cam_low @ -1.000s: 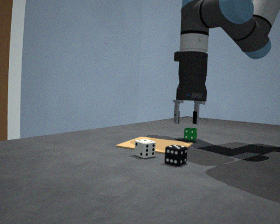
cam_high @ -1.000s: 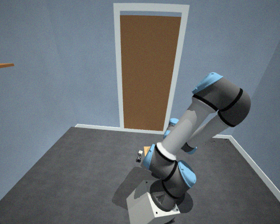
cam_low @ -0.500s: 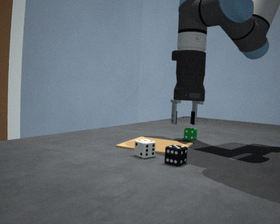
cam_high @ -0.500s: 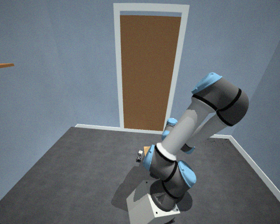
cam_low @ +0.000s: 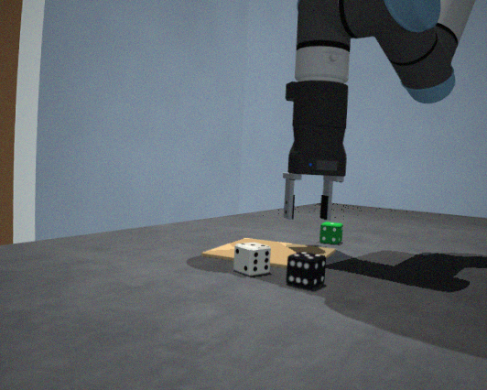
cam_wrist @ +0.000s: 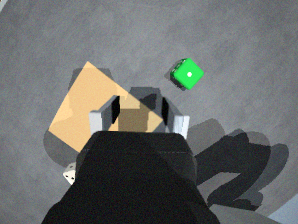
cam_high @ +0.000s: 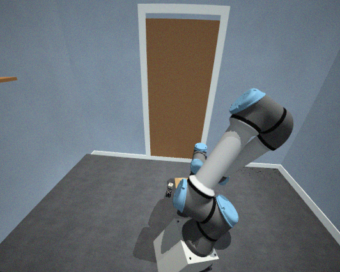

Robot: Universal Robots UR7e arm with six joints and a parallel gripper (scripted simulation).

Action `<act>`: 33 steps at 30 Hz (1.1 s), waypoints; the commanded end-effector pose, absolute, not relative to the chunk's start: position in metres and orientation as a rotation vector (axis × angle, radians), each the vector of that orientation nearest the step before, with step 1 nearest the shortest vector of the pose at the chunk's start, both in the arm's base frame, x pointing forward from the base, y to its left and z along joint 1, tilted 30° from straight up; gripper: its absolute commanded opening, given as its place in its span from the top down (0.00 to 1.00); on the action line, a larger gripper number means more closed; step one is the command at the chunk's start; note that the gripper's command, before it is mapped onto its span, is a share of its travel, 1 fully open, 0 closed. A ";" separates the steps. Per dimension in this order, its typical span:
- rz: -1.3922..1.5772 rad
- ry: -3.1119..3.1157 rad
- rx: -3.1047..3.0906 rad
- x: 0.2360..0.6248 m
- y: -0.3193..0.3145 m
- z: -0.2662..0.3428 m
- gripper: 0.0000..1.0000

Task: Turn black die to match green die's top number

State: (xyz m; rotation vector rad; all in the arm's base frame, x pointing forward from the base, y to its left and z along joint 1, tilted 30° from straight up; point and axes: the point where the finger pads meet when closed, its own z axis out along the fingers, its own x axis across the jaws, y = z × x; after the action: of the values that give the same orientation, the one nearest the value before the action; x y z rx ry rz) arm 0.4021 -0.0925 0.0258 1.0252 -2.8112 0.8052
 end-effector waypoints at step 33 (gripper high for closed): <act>0.808 -2.811 1.023 0.421 0.054 -0.054 0.00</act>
State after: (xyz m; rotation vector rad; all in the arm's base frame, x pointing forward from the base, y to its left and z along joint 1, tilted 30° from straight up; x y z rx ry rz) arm 0.4189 0.0423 -0.0477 1.0251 -2.8106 0.8061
